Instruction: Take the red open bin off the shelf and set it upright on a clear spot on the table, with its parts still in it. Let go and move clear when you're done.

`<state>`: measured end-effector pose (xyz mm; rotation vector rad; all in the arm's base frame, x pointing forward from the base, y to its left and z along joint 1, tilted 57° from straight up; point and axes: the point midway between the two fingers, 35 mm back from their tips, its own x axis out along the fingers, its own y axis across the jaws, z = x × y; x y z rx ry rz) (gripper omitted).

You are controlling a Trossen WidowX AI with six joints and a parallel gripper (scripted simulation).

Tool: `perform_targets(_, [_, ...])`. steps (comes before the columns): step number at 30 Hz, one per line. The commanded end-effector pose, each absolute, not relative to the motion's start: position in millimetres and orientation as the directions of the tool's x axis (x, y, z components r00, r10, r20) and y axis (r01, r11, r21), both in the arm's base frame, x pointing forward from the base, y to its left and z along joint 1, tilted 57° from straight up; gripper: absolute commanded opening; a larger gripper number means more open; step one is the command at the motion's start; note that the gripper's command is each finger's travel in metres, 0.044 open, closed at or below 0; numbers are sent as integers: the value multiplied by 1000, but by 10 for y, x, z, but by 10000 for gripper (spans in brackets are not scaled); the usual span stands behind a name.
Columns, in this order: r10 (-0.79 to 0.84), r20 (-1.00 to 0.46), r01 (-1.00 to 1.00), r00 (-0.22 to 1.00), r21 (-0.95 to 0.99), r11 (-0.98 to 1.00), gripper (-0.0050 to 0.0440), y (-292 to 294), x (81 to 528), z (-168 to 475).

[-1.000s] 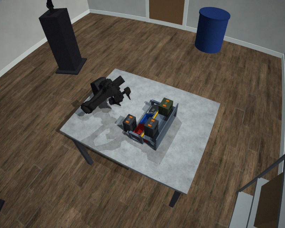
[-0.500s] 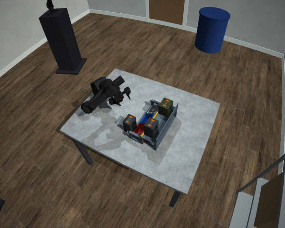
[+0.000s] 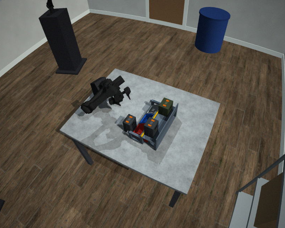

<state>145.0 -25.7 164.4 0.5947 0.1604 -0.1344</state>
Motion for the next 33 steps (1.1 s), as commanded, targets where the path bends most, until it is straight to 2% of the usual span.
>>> perform_targets(1, [-50,-105,84,993,348,934,440,-47,1257,1198])
perform_targets(8, [-50,-105,84,993,348,934,440,-47,1257,1198])
perform_targets(9, [-102,-204,203,974,577,791,440,-215,1410,1562])
perform_targets(13, [-181,-274,323,945,680,658,440,-42,1254,1188])
perform_targets(25, [-181,-274,323,945,680,658,440,-42,1254,1188])
perform_targets(26, [-105,-207,209,973,586,783,440,-207,1410,1550])
perform_targets(30, [-184,-278,329,943,687,647,440,-36,1251,1177])
perform_targets(33, [-184,-278,329,943,687,647,440,-36,1251,1177])
